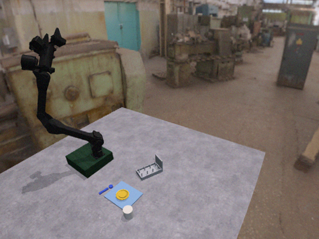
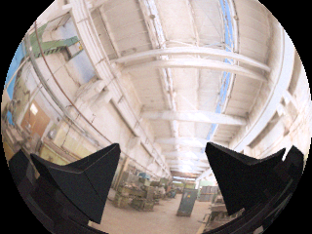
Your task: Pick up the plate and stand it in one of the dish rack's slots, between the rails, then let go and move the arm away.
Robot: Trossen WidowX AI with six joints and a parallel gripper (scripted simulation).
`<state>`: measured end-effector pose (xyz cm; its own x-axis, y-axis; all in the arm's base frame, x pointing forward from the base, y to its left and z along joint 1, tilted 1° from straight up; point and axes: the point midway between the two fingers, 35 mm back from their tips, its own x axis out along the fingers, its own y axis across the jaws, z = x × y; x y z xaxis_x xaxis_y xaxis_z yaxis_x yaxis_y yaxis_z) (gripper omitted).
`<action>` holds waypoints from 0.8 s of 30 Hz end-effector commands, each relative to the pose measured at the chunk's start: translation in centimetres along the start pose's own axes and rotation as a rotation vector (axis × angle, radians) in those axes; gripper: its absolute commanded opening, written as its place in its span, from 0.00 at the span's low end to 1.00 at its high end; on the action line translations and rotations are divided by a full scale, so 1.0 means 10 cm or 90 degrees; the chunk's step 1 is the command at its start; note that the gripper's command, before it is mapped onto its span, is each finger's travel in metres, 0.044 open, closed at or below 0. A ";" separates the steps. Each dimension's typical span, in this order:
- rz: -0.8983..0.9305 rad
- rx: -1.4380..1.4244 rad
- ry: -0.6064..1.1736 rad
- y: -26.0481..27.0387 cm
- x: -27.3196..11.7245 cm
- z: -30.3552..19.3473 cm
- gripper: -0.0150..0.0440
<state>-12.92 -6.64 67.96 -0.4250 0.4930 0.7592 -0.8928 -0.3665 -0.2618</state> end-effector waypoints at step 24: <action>-0.409 -0.080 0.243 -2.22 0.00 -1.61 0.93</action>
<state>2.24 12.81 65.08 0.1147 0.8144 0.5689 -0.9934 0.0983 0.0597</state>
